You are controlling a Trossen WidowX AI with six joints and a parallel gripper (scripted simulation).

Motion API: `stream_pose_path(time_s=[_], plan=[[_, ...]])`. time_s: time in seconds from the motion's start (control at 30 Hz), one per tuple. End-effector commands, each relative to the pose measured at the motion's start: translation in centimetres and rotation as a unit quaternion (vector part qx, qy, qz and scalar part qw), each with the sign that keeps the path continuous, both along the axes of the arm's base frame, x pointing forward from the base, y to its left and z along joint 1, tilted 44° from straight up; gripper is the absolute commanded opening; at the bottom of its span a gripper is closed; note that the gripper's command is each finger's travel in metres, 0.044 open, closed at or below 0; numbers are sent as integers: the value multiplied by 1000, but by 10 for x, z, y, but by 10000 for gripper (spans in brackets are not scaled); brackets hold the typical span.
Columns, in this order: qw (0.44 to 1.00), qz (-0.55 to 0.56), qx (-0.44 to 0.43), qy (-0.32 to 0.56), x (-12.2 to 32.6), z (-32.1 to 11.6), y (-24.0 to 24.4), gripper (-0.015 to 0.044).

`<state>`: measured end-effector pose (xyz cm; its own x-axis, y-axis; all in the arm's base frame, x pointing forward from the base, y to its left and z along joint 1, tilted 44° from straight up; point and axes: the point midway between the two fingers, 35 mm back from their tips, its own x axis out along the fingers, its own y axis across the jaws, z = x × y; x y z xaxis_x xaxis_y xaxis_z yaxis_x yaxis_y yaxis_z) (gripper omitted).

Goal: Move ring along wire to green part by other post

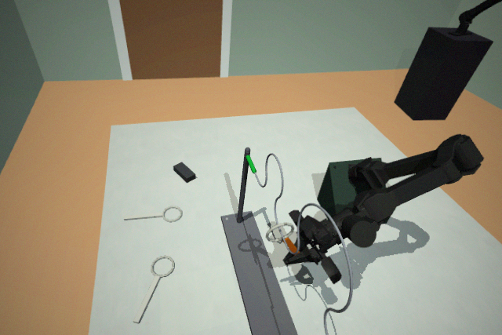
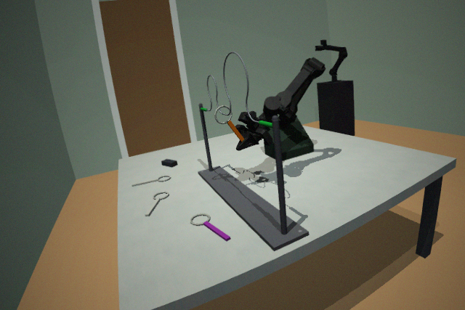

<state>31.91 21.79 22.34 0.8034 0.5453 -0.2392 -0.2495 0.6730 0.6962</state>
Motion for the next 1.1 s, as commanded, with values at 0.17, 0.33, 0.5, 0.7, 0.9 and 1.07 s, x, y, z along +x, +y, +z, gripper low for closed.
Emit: stream_pose_path(time_s=[0.17, 0.33, 0.5, 0.7, 0.9, 1.07], plan=[[999, -4, -50, -10, 4, -13, -18, -150], [996, -6, -90, -17, 6, -22, -30, -150], [991, -9, -132, -23, 8, -29, -42, -150], [980, -12, -198, -34, 12, -37, -62, -150], [963, -16, -267, -45, 16, -43, -84, -150], [944, -19, -325, -54, 19, -46, -104, -150]])
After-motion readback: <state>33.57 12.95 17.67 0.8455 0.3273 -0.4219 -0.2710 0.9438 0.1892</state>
